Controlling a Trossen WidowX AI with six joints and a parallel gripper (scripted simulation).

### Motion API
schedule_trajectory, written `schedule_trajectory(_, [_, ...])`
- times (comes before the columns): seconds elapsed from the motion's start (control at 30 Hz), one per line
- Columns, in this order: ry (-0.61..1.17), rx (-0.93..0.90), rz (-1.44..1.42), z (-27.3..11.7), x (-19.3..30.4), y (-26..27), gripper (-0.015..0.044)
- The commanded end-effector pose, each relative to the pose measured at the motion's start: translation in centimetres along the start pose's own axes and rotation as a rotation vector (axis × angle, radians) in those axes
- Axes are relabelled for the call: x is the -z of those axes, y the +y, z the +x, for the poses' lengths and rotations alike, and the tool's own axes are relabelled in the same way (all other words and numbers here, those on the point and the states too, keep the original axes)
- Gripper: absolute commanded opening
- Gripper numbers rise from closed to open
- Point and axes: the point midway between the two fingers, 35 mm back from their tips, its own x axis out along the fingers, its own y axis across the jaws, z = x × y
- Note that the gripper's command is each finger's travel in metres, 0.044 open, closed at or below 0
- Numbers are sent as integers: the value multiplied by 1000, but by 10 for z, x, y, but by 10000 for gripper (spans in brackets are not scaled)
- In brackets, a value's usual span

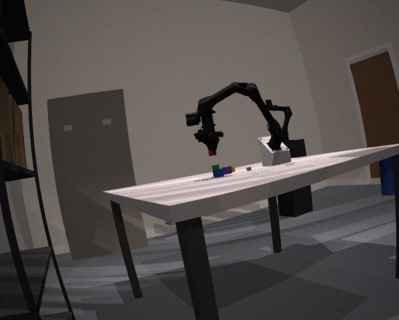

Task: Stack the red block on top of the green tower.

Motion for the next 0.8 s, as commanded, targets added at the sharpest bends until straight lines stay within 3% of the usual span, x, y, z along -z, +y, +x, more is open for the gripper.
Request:
schedule_trajectory(0.0, [4,-6,2,16,1,1,0])
schedule_trajectory(0.43, [4,-8,2,47,3,1,0])
schedule_trajectory(0.77, [4,-8,2,48,3,1,0])
